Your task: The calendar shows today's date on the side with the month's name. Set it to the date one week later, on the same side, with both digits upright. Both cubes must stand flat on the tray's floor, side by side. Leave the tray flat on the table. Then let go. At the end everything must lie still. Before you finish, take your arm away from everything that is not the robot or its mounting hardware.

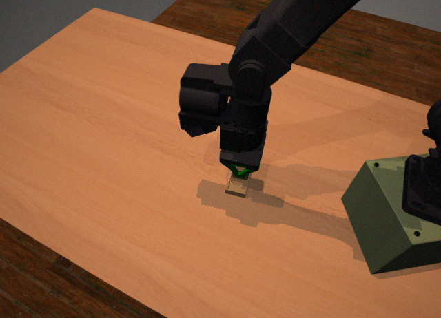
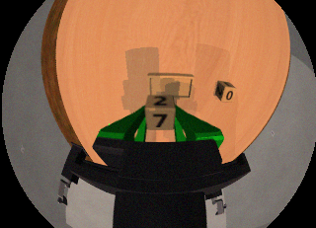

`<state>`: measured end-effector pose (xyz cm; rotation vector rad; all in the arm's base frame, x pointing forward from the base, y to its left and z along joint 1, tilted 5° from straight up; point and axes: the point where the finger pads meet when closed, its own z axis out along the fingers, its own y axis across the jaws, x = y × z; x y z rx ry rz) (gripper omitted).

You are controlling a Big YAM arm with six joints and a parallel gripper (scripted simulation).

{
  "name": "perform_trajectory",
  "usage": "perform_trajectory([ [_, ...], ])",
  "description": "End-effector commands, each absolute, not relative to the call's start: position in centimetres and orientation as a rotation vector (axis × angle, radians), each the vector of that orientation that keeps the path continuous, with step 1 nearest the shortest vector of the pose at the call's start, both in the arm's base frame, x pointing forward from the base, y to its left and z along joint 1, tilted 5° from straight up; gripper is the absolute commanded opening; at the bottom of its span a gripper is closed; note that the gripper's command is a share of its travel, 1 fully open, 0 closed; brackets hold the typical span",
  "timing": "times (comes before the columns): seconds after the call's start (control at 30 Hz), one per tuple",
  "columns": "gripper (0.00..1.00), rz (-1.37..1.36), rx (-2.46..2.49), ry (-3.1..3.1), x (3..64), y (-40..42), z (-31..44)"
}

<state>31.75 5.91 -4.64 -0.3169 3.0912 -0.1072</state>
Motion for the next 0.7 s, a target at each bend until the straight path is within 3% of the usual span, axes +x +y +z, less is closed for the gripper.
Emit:
perform_trajectory([
  [0.0, 0.27, -0.096, -0.299, 3.026, 34.3, 7.0, 0.0],
  [0.53, 0.27, -0.107, -0.295, 3.07, 32.7, 6.5, 0.7],
  [0.67, 0.27, -0.088, -0.3, 3.032, 33.9, 11.1, 0.4],
])
